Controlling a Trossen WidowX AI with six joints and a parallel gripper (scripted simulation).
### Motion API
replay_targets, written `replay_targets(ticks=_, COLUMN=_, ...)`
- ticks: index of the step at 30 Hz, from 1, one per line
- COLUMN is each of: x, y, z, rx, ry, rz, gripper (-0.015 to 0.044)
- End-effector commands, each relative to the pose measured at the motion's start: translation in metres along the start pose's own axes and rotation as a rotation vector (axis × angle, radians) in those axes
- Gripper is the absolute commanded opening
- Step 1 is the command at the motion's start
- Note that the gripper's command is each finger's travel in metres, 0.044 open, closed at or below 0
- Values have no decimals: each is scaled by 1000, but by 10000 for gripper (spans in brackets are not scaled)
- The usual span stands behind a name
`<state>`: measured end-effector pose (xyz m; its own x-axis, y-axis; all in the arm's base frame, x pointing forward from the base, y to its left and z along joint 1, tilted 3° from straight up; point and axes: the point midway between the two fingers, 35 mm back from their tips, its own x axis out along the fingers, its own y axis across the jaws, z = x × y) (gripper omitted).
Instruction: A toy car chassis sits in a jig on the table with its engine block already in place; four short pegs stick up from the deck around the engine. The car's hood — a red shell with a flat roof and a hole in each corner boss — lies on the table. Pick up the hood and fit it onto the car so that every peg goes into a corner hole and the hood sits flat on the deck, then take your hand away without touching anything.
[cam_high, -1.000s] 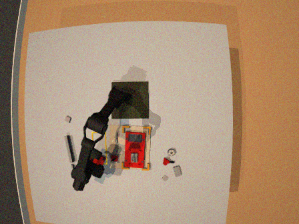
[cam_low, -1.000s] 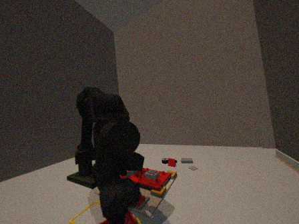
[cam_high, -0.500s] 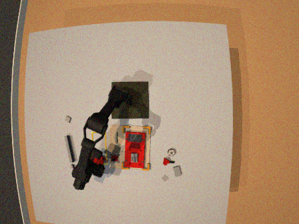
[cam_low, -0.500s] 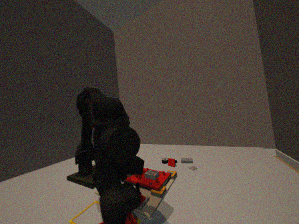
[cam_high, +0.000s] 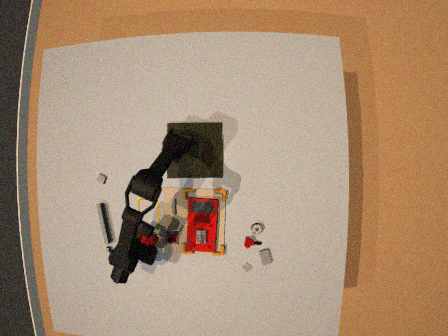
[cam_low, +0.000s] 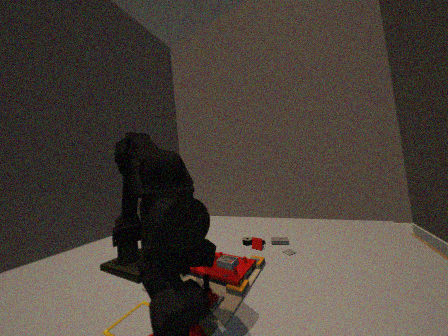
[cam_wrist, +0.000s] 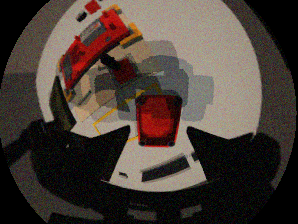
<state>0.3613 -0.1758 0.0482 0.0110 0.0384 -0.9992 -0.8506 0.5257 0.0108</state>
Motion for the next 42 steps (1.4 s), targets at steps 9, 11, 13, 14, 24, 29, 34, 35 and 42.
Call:
replay_targets(ticks=9, x=6, y=0, z=0, rx=-1, ry=-3, rz=0, gripper=440)
replay_targets(ticks=11, x=7, y=0, z=0, rx=-1, ry=-3, rz=0, gripper=440)
replay_targets(ticks=13, x=8, y=0, z=0, rx=-1, ry=-3, rz=0, gripper=440)
replay_targets(ticks=14, x=9, y=0, z=0, rx=-1, ry=-3, rz=0, gripper=440)
replay_targets(ticks=24, x=14, y=0, z=0, rx=-1, ry=-3, rz=0, gripper=440)
replay_targets(ticks=29, x=16, y=0, z=0, rx=-1, ry=-3, rz=0, gripper=440)
replay_targets(ticks=34, x=19, y=0, z=0, rx=-1, ry=-3, rz=0, gripper=440)
replay_targets(ticks=35, x=19, y=0, z=0, rx=-1, ry=-3, rz=0, gripper=440)
replay_targets(ticks=42, x=19, y=0, z=0, rx=-2, ry=0, rz=0, gripper=361)
